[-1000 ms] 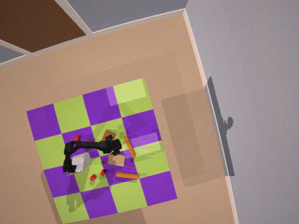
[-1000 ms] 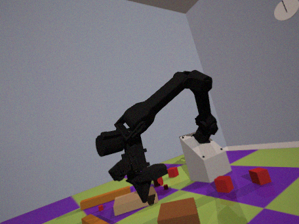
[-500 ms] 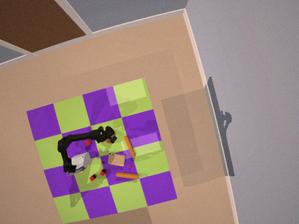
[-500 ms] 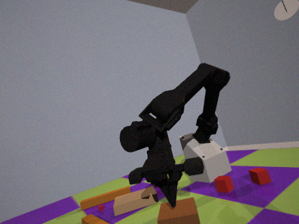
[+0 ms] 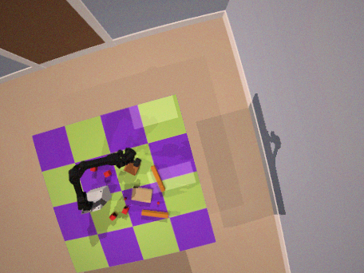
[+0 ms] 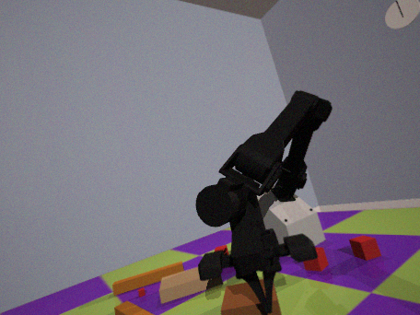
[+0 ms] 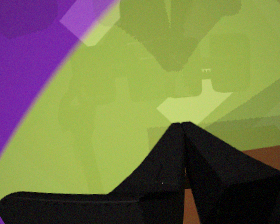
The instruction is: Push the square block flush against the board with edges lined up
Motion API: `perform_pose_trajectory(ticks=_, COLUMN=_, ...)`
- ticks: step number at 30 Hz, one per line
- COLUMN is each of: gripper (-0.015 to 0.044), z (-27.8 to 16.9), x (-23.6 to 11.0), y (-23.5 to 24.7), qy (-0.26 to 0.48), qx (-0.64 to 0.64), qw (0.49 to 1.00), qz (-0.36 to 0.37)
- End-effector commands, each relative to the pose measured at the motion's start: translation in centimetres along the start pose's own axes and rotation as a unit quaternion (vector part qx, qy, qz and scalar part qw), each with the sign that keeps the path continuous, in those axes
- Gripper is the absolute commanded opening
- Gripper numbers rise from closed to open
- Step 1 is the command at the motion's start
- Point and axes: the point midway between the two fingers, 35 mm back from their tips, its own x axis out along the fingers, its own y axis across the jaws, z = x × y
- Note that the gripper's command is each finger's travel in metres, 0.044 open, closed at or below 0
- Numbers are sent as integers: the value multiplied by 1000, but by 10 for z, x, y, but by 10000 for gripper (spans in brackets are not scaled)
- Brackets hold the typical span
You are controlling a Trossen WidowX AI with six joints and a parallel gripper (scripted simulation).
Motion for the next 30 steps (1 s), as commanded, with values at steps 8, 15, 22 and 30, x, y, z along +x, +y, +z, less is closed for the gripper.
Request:
perform_pose_trajectory(ticks=8, gripper=0, z=-10, x=25, y=3, qy=9, qx=4, qw=1000, qz=5)
perform_pose_trajectory(ticks=15, gripper=0, z=-21, x=25, y=2, qy=10, qx=5, qw=1000, qz=5)
perform_pose_trajectory(ticks=22, gripper=0, z=-31, x=25, y=2, qy=10, qx=5, qw=1000, qz=5)
perform_pose_trajectory(ticks=30, gripper=0, z=-44, x=25, y=1, qy=10, qx=5, qw=1000, qz=5)
